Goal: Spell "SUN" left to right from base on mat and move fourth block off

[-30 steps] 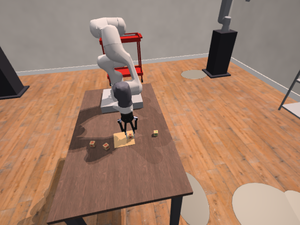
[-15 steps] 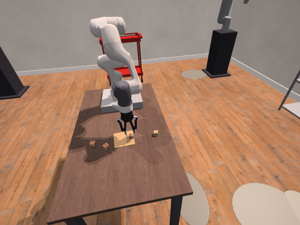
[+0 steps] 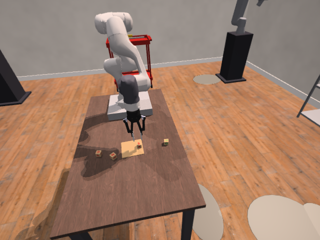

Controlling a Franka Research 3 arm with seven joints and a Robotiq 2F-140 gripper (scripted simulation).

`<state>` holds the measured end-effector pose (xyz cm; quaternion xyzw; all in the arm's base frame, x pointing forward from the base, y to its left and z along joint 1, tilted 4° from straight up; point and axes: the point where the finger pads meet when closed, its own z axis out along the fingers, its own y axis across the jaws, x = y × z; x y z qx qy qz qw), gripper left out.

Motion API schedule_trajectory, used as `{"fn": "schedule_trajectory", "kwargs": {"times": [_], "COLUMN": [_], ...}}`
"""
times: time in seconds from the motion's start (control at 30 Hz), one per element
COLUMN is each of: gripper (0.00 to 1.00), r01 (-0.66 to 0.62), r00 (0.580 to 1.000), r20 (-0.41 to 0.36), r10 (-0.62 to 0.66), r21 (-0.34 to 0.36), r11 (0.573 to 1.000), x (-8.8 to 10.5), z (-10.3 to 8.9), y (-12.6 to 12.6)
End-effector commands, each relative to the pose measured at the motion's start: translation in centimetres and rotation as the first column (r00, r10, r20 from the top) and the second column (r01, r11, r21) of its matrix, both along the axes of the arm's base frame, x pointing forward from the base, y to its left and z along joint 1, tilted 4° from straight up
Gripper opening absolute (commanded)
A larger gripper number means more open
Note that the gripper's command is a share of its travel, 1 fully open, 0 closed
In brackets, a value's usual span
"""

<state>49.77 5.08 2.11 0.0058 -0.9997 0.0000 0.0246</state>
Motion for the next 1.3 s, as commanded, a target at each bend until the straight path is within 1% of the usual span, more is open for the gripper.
{"fn": "schedule_trajectory", "kwargs": {"times": [0.0,0.1,0.23,0.27,1.03,1.13,1.23,1.27], "gripper": [0.28,0.28,0.28,1.00,1.00,1.00,1.00,1.00], "r01": [-0.004,-0.004,-0.004,-0.004,-0.007,-0.048,-0.161,-0.171], "r00": [1.000,1.000,1.000,1.000,1.000,0.999,0.987,0.985], "r20": [-0.022,-0.022,-0.022,-0.022,-0.022,-0.024,-0.028,-0.028], "r10": [0.004,0.004,0.004,0.004,0.007,0.048,0.161,0.172], "r21": [0.001,0.001,0.001,0.001,0.002,0.004,0.013,0.014], "r11": [1.000,1.000,1.000,1.000,1.000,0.999,0.987,0.985], "x": [-0.6,-0.5,-0.5,-0.5,-0.5,-0.5,-0.3,-0.3], "z": [1.2,1.8,2.0,2.0,2.0,1.9,1.7,1.7], "y": [0.1,0.1,0.1,0.1,0.0,-0.2,-1.1,-1.1]}}
